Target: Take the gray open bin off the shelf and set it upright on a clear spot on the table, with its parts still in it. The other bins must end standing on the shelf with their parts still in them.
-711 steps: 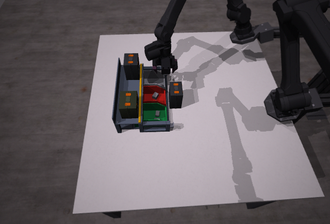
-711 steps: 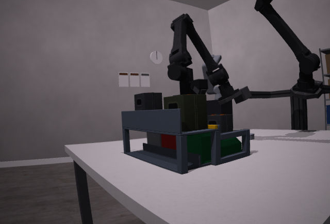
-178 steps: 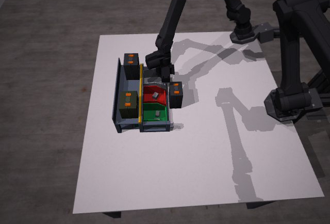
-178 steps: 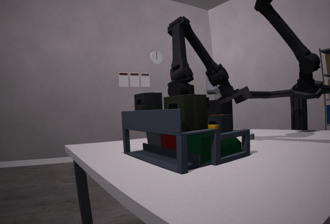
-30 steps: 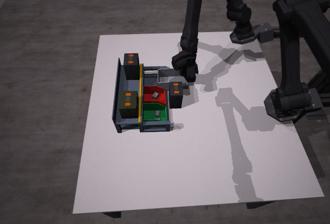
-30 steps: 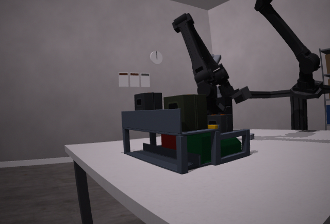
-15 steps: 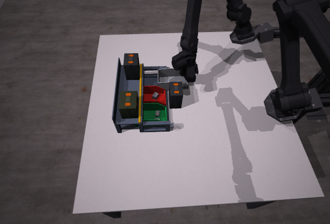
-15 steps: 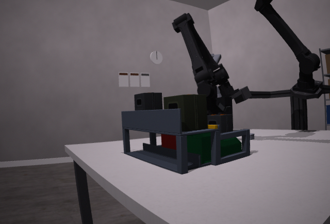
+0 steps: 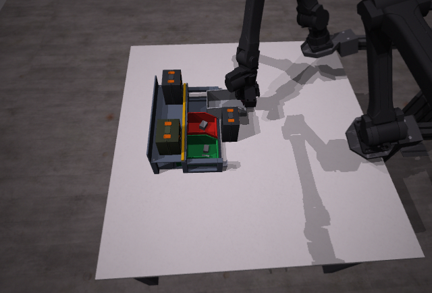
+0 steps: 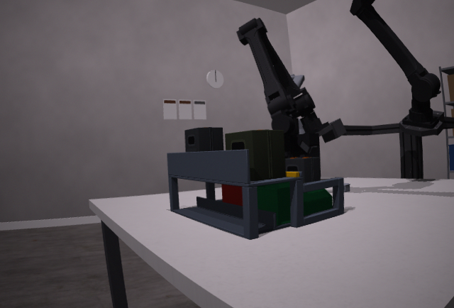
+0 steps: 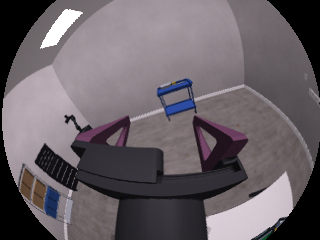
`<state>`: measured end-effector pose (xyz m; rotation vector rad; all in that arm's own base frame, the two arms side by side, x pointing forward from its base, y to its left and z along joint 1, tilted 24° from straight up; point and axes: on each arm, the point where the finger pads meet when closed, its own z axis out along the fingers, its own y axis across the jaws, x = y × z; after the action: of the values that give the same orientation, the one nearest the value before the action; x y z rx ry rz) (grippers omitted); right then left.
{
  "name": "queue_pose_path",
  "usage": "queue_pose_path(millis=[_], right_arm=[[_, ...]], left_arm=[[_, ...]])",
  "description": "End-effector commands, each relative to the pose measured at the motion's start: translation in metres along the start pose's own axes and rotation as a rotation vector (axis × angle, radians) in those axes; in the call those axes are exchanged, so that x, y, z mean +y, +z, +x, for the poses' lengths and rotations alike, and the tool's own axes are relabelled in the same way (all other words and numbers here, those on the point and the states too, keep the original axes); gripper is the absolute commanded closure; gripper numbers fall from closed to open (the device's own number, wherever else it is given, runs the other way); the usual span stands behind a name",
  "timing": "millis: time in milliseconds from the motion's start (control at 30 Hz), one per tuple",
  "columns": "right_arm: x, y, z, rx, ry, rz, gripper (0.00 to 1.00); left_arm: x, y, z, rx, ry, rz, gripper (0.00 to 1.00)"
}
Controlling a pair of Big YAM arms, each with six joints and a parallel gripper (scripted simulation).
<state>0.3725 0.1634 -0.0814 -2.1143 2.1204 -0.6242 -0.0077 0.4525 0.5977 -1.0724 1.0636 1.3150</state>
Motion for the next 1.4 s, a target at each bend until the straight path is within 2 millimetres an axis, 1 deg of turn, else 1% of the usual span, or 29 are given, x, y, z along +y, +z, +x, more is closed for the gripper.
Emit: queue_pose_path(millis=[0,100,200,567,633,667,733,1133,1200,1233,1300,1367], right_arm=[[0.004,0.001,-0.009,-0.011,-0.019,0.006,1.0],[0.002,0.001,-0.01,-0.013,-0.015,0.01,1.0],[0.007,0.001,-0.008,-0.01,-0.015,0.004,1.0],[0.009,-0.001,-0.008,-0.013,-0.008,0.011,1.0],[0.009,-0.001,-0.008,-0.013,-0.008,0.011,1.0],[0.004,-0.002,-0.009,-0.016,-0.007,0.017,1.0],[0.011,-0.002,-0.008,-0.013,-0.008,0.012,1.0],[0.016,-0.005,-0.008,-0.017,-0.003,0.019,1.0],[0.016,-0.005,-0.008,-0.017,-0.003,0.019,1.0],[0.011,-0.005,-0.009,-0.02,-0.001,0.026,1.0],[0.018,-0.005,-0.008,-0.018,-0.002,0.021,1.0],[0.019,-0.006,-0.008,-0.018,0.0,0.022,1.0]], left_arm=[[0.006,-0.004,-0.014,-0.037,-0.006,-0.014,0.0],[0.006,-0.004,-0.014,-0.037,-0.006,-0.014,0.0],[0.006,-0.004,-0.014,-0.037,-0.006,-0.014,0.0],[0.006,-0.004,-0.014,-0.037,-0.006,-0.014,0.0],[0.006,-0.004,-0.014,-0.037,-0.006,-0.014,0.0],[0.006,-0.004,-0.014,-0.037,-0.006,-0.014,0.0],[0.006,-0.004,-0.014,-0.037,-0.006,-0.014,0.0],[0.006,-0.004,-0.014,-0.037,-0.006,-0.014,0.0],[0.006,-0.004,-0.014,-0.037,-0.006,-0.014,0.0],[0.006,-0.004,-0.014,-0.037,-0.006,-0.014,0.0],[0.006,-0.004,-0.014,-0.037,-0.006,-0.014,0.0],[0.006,-0.004,-0.014,-0.037,-0.006,-0.014,0.0]])
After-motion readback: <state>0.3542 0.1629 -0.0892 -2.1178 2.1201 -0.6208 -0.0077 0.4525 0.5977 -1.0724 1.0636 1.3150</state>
